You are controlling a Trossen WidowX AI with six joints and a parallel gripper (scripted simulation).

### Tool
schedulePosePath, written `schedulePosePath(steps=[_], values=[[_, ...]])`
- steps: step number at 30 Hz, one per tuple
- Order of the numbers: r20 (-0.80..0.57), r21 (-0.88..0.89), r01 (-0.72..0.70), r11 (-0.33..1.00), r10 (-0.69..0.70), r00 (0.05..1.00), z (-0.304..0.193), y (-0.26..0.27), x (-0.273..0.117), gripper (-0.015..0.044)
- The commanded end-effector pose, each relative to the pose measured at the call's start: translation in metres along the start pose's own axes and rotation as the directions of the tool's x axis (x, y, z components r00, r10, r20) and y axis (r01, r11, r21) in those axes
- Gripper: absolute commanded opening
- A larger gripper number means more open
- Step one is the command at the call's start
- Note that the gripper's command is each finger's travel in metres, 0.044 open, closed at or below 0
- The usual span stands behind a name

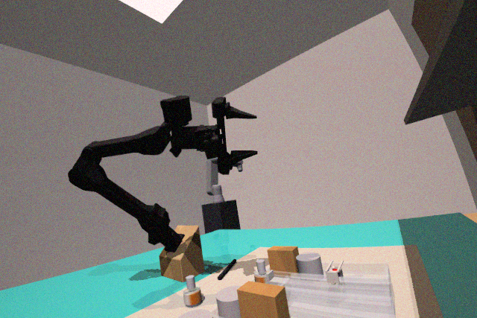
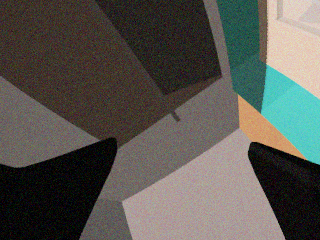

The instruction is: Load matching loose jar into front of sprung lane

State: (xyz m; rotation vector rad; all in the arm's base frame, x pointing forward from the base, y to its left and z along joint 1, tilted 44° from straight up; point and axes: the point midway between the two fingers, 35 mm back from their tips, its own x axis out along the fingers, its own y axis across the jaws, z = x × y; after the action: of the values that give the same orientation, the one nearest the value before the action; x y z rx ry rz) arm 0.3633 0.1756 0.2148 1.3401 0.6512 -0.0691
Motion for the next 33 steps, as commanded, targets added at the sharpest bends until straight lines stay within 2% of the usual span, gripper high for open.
schedulePosePath(steps=[1,5,10,13,17,19,29,33], values=[[0.134,-0.192,0.252,0.949,-0.229,0.964,0.03,-0.056,0.002,0.044],[0.275,-0.383,0.532,0.756,-0.456,0.846,0.063,-0.112,-0.016,0.044],[0.426,-0.56,0.764,0.321,-0.679,0.598,0.099,-0.171,-0.06,0.044],[0.498,-0.633,0.774,0.011,-0.761,0.417,0.116,-0.196,-0.094,0.044],[0.57,-0.697,0.619,-0.361,-0.803,0.174,0.135,-0.216,-0.138,0.044],[0.58,-0.705,0.578,-0.411,-0.803,0.136,0.138,-0.218,-0.145,0.044],[0.58,-0.705,0.578,-0.411,-0.803,0.136,0.139,-0.219,-0.143,0.044],[0.581,-0.704,0.579,-0.412,-0.803,0.135,0.157,-0.244,-0.138,0.044]])
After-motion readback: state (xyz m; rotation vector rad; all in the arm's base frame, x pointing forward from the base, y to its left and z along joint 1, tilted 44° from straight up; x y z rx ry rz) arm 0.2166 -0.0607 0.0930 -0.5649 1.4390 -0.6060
